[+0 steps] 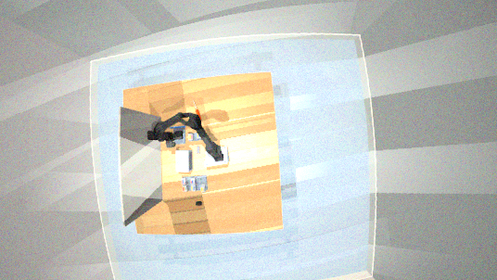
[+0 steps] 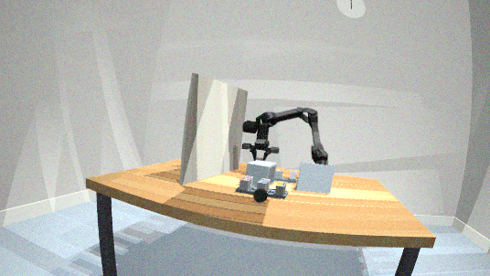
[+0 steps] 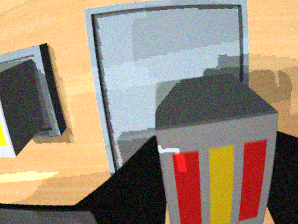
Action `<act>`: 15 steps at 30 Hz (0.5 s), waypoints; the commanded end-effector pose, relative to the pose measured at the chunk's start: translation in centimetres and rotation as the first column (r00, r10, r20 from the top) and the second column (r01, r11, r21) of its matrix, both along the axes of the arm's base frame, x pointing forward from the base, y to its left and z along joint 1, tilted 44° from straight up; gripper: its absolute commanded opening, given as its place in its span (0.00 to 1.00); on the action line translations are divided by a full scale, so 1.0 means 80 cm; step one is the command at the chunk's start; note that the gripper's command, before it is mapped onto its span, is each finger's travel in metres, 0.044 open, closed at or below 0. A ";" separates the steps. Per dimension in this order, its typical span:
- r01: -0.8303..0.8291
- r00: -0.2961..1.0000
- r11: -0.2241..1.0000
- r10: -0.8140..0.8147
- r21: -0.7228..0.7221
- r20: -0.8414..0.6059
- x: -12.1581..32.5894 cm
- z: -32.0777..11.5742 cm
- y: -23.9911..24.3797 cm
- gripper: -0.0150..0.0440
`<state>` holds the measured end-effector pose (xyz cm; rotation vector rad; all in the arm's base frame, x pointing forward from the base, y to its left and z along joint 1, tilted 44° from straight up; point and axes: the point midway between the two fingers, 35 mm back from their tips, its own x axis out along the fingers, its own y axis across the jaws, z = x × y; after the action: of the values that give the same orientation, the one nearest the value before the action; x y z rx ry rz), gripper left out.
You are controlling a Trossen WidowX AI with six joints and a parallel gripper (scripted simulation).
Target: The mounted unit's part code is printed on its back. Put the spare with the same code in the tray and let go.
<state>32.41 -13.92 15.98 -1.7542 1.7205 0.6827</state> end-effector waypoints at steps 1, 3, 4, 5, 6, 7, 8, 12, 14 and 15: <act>-0.002 1.000 1.000 0.002 0.004 -0.003 -0.001 -0.005 -0.003 0.25; -0.002 1.000 1.000 0.002 0.004 -0.003 -0.001 -0.006 -0.005 0.25; -0.002 1.000 1.000 0.002 0.004 -0.003 -0.001 -0.007 -0.005 0.25; -0.002 1.000 1.000 0.002 0.004 -0.003 -0.001 -0.008 -0.006 0.25; -0.002 1.000 1.000 0.002 0.004 -0.003 -0.002 -0.008 -0.007 0.25; -0.002 1.000 1.000 0.002 0.004 -0.003 -0.002 -0.009 -0.008 0.25; -0.002 1.000 1.000 0.002 0.004 -0.003 -0.002 -0.010 -0.008 0.25; -0.002 1.000 1.000 0.002 0.004 -0.003 -0.002 -0.013 -0.012 0.25; -0.002 1.000 1.000 0.002 0.004 -0.003 -0.002 -0.014 -0.013 0.25; -0.002 1.000 1.000 0.002 0.004 -0.003 -0.003 -0.015 -0.014 0.25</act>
<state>32.29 -14.85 15.12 -1.7533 1.7211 0.6826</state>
